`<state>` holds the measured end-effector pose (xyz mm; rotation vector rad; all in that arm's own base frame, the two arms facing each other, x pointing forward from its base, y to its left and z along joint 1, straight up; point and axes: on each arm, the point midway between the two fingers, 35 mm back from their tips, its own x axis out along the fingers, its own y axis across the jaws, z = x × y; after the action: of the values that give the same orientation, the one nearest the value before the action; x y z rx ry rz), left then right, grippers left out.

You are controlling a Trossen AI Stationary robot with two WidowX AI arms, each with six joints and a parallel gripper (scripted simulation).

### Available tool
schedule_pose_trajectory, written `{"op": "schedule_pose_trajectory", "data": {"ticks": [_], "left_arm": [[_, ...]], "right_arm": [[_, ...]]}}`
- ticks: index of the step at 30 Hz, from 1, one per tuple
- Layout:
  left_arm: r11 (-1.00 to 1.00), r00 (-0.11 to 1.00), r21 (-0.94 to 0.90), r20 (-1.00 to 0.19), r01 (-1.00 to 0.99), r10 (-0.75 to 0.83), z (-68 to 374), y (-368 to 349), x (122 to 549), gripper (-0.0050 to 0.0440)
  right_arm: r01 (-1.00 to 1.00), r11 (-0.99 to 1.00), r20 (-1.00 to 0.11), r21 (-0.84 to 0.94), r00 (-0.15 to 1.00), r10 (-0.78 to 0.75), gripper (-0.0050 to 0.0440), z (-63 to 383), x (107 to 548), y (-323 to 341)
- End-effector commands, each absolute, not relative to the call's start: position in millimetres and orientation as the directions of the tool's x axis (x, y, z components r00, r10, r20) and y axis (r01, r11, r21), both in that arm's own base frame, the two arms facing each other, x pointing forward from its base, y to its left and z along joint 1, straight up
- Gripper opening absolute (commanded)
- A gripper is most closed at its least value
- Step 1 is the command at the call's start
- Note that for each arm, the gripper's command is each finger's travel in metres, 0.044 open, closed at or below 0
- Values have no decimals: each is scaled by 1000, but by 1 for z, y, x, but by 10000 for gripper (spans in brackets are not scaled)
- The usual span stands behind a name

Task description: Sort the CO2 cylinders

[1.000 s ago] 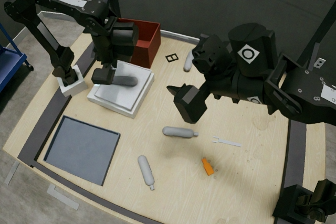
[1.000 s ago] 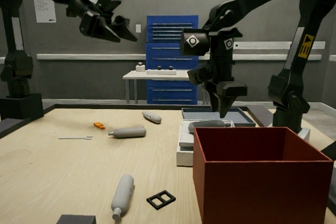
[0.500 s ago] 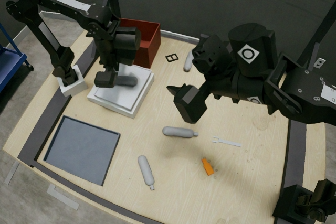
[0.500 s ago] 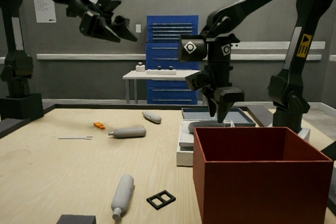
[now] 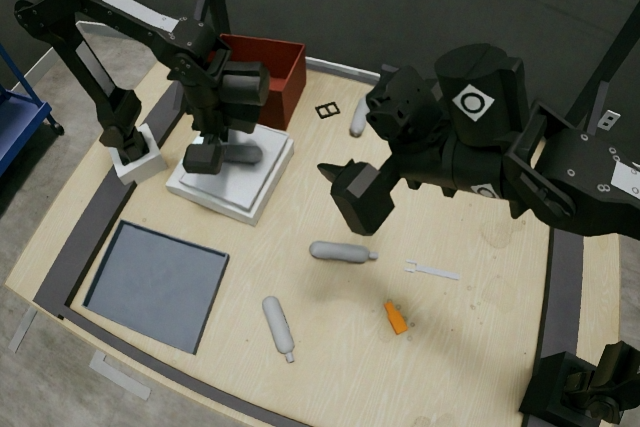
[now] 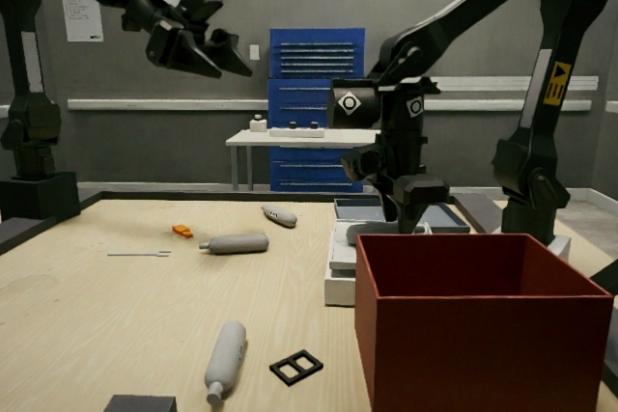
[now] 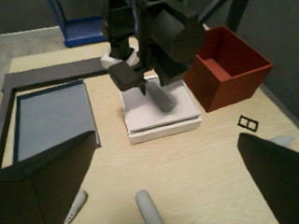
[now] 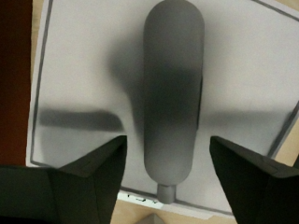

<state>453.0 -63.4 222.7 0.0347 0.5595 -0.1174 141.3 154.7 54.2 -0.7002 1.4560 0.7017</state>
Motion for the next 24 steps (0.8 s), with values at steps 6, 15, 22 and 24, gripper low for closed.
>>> {"op": "schedule_pose_trajectory", "data": {"ticks": [6, 15, 22, 24], "left_arm": [[993, 855, -1, -508, 120, -104, 234, -64, 453, 440], [993, 855, -1, -508, 120, -104, 234, -64, 453, 440], [993, 855, -1, -508, 120, -104, 234, -64, 453, 440], [993, 855, -1, -508, 120, -104, 234, -64, 453, 440]], "right_arm": [[-781, 624, -1000, -3, 8, 6, 189, 54, 143, 155], [-781, 624, -1000, -1, 14, 15, 129, 56, 144, 157], [-781, 624, -1000, -1, 14, 15, 96, 56, 144, 157], [-781, 624, -1000, -1, 14, 15, 65, 56, 144, 157]]}}
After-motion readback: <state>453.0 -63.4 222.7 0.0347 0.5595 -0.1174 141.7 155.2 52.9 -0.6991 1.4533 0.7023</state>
